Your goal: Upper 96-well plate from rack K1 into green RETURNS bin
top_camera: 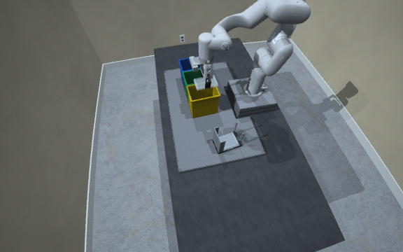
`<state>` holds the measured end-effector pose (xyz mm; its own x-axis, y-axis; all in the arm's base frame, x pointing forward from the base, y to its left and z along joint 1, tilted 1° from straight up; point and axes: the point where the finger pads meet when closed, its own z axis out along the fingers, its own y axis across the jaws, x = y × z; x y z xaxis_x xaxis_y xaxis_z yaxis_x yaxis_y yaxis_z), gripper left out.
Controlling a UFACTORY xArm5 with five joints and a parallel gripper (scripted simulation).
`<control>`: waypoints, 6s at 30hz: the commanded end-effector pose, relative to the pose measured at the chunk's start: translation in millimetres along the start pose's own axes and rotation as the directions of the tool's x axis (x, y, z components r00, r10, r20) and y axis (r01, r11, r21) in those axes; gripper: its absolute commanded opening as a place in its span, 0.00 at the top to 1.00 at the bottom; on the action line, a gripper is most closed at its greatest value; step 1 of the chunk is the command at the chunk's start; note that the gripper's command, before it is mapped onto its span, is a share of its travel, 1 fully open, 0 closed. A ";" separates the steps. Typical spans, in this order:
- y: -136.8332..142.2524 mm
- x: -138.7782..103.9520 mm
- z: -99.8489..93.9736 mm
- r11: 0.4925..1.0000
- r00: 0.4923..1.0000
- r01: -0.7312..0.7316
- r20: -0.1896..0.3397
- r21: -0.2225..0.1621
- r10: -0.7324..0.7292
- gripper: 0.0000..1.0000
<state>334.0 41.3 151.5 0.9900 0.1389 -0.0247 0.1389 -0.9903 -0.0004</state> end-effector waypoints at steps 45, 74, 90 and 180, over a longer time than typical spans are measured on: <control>121.5 20.6 3.0 1.000 1.000 0.001 -0.008 0.006 -0.001 1.00; 121.1 20.6 3.0 1.000 1.000 0.001 -0.008 0.006 -0.001 1.00; 121.1 20.6 21.4 1.000 1.000 0.001 -0.008 0.006 -0.001 1.00; 121.1 20.6 31.9 1.000 1.000 0.001 -0.008 0.006 -0.001 1.00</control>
<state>369.3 -75.6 118.4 0.9900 0.1396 -0.0205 0.1395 -0.9902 -0.0073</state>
